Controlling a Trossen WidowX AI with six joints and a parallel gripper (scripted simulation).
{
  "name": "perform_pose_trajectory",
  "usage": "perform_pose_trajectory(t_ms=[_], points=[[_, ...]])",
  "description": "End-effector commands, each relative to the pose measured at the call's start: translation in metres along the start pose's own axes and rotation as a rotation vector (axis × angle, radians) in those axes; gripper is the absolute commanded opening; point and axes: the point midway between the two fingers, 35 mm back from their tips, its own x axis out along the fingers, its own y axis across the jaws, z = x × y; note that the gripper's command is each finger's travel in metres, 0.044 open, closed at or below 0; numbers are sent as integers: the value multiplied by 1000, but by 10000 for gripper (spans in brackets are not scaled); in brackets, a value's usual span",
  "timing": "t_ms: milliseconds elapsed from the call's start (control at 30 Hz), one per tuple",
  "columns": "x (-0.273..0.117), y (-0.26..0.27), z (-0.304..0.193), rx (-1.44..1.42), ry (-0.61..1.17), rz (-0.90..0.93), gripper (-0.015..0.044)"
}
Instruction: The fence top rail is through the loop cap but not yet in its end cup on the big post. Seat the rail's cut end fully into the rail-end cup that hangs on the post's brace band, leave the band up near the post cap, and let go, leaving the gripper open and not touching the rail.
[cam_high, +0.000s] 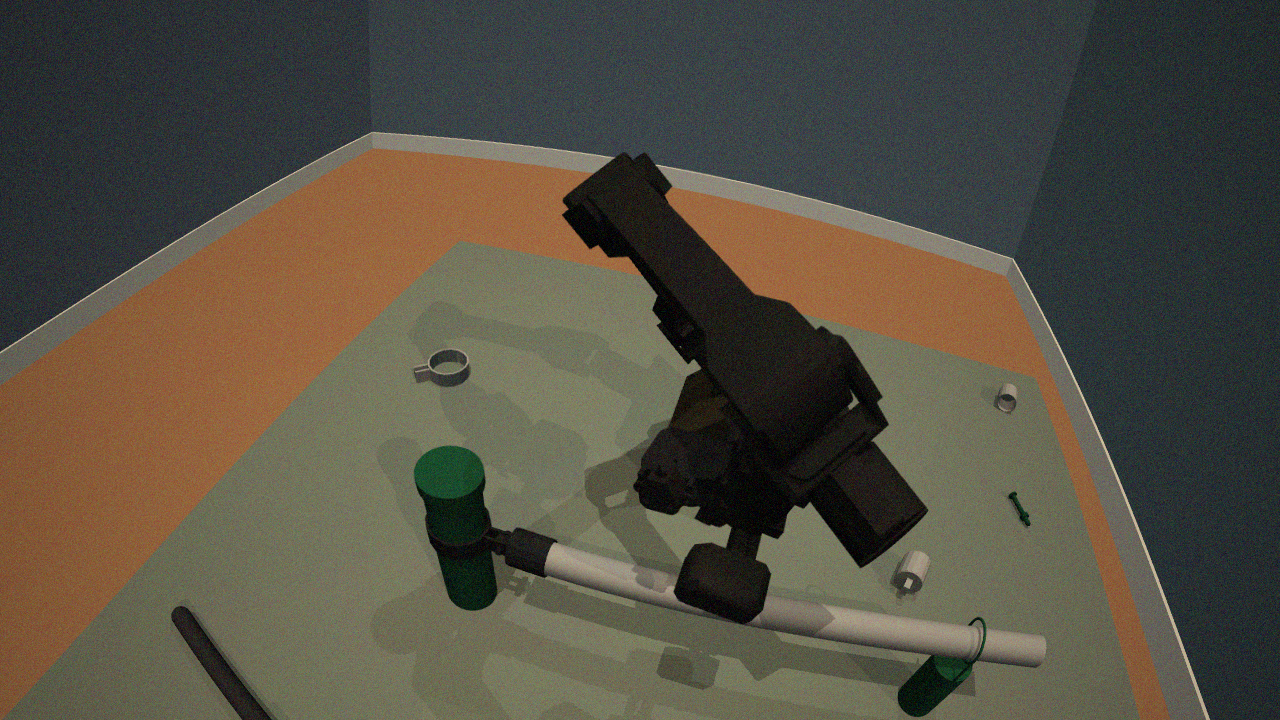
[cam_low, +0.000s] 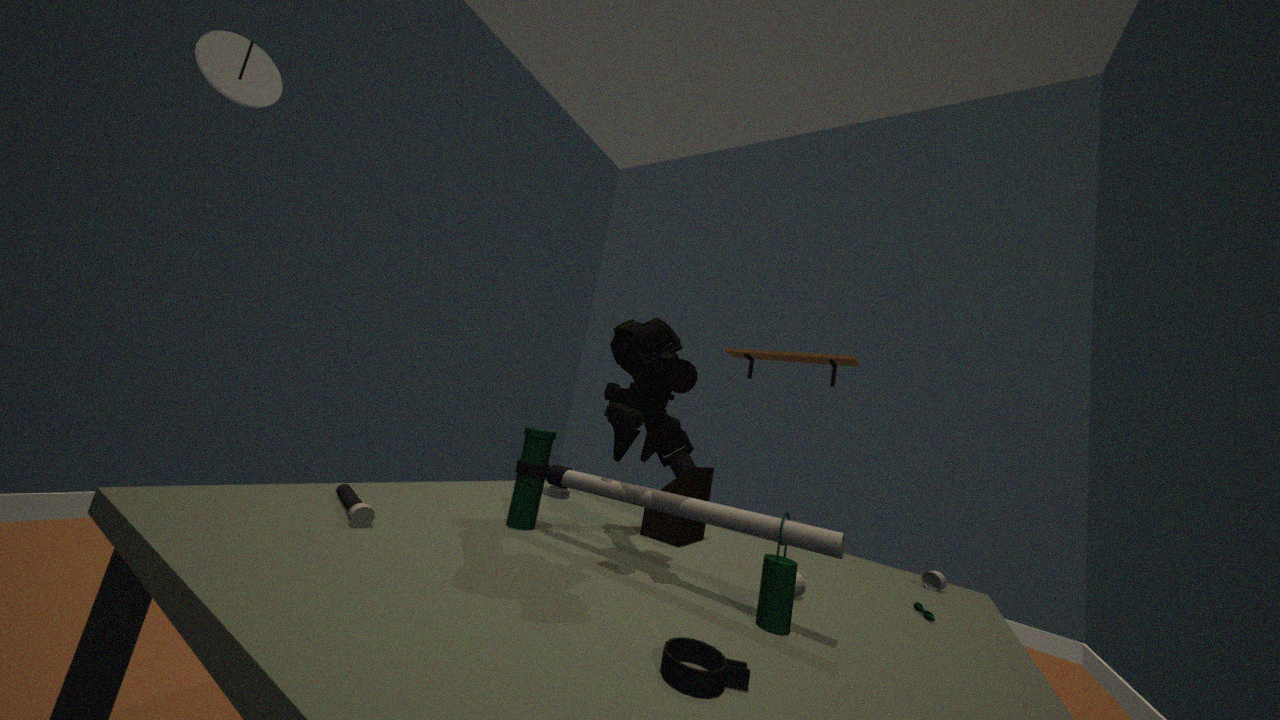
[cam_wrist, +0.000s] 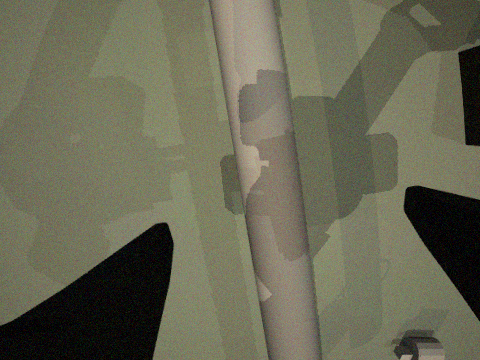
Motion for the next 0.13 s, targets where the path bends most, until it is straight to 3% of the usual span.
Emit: perform_pose_trajectory(t_ms=[0,100], points=[[1,0,0,3,0,-5,440],[1,0,0,3,0,-5,440]])
